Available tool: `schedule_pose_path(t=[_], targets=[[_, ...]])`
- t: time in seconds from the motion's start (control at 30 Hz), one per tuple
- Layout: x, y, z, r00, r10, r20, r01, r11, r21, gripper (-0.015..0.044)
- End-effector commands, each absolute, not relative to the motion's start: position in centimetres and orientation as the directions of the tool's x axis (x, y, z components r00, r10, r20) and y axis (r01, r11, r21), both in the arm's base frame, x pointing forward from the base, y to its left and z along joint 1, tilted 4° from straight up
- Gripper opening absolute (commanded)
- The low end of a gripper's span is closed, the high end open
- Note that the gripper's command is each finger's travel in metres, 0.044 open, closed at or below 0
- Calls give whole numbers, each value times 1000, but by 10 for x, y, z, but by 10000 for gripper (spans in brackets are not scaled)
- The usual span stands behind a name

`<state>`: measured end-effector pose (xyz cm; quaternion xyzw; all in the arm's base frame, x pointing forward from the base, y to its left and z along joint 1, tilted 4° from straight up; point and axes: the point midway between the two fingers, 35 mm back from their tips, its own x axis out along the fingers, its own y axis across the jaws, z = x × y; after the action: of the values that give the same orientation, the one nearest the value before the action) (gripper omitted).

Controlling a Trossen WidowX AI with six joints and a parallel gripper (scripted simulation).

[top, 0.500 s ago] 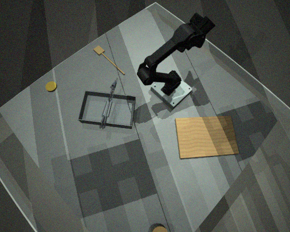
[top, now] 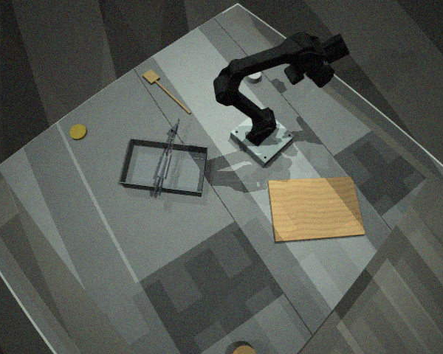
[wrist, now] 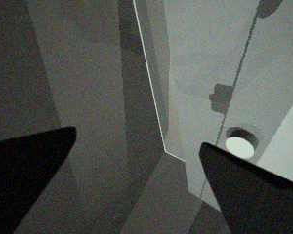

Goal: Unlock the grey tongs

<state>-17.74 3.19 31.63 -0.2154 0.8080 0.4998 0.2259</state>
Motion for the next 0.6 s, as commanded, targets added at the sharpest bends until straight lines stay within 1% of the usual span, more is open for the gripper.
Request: schedule_pose_path(t=[0.0,0.13,0.27,0.43,0.57], targets=[[-175,88,311,-777,67,-626,-485,571,663,440],[-159,139,303,-711,212,-670,-365,703,610,440],[-130,184,294,-619,334,-711,-218,797,564,440],[-78,230,280,-479,439,-760,2,867,499,440],[-26,256,269,-353,496,-794,190,868,458,440]])
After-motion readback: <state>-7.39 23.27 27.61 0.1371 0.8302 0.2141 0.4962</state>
